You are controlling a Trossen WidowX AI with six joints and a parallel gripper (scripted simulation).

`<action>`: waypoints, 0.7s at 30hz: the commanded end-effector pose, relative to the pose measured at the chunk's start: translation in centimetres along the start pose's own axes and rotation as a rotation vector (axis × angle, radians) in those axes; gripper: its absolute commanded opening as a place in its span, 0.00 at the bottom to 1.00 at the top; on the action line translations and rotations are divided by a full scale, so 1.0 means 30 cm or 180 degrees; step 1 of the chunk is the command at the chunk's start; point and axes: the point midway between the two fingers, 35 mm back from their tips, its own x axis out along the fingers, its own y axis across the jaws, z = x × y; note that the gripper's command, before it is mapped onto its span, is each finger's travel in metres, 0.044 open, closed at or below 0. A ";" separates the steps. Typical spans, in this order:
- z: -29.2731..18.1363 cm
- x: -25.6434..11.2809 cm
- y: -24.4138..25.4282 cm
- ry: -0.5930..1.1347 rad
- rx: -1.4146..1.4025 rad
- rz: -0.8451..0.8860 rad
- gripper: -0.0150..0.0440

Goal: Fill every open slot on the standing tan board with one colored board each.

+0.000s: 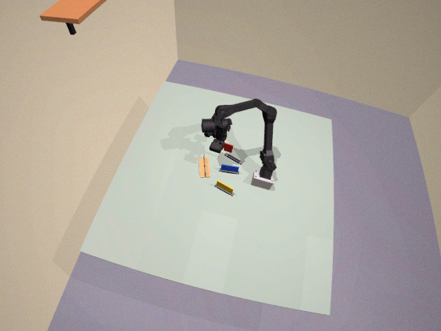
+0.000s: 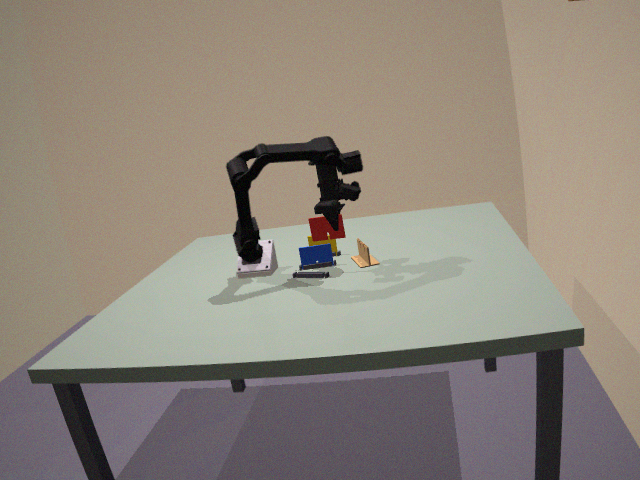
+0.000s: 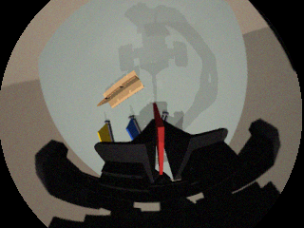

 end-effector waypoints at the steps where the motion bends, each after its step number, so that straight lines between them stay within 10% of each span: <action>1: 0.023 -0.004 0.018 0.0005 -0.0092 0.0021 0.25; 21: 0.159 -0.003 0.128 0.0013 -0.0671 0.0028 0.25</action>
